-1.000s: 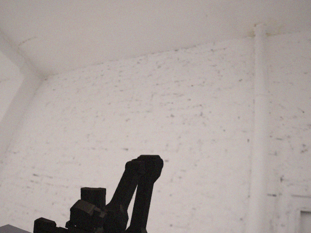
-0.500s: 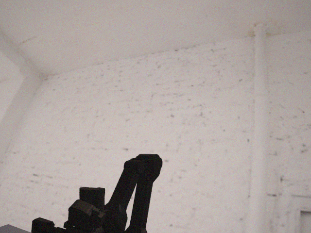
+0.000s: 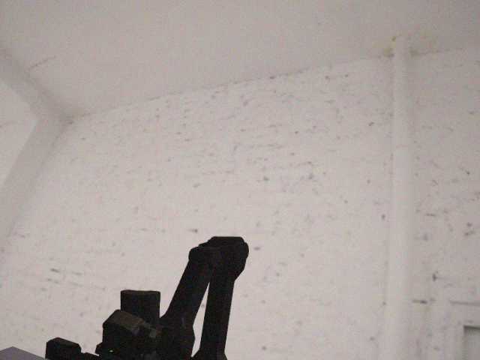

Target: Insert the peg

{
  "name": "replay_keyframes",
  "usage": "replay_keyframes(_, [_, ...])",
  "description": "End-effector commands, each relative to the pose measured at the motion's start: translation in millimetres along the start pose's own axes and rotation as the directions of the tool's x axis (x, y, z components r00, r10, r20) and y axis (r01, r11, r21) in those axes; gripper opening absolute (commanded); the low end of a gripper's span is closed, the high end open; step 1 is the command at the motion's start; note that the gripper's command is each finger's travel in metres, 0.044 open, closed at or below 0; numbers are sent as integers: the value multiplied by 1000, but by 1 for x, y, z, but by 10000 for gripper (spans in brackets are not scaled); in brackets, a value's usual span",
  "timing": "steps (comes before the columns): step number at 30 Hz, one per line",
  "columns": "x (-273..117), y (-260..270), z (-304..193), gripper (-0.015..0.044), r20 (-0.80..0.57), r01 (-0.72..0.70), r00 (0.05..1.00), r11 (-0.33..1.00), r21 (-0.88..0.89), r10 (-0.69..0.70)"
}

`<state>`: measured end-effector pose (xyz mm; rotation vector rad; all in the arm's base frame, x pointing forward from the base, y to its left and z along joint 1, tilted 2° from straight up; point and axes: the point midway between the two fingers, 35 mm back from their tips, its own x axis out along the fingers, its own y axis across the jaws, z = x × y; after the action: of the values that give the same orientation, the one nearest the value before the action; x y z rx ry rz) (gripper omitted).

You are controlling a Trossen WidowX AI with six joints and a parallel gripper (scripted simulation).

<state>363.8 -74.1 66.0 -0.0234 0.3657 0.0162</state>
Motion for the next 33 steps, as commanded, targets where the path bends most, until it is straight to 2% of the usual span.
replay_keyframes(1, [3,0,1,0,4,3,1000,1000,4,-3])
replay_keyframes(33, [16,-1,3,0,5,3,1000,1000,4,-3])
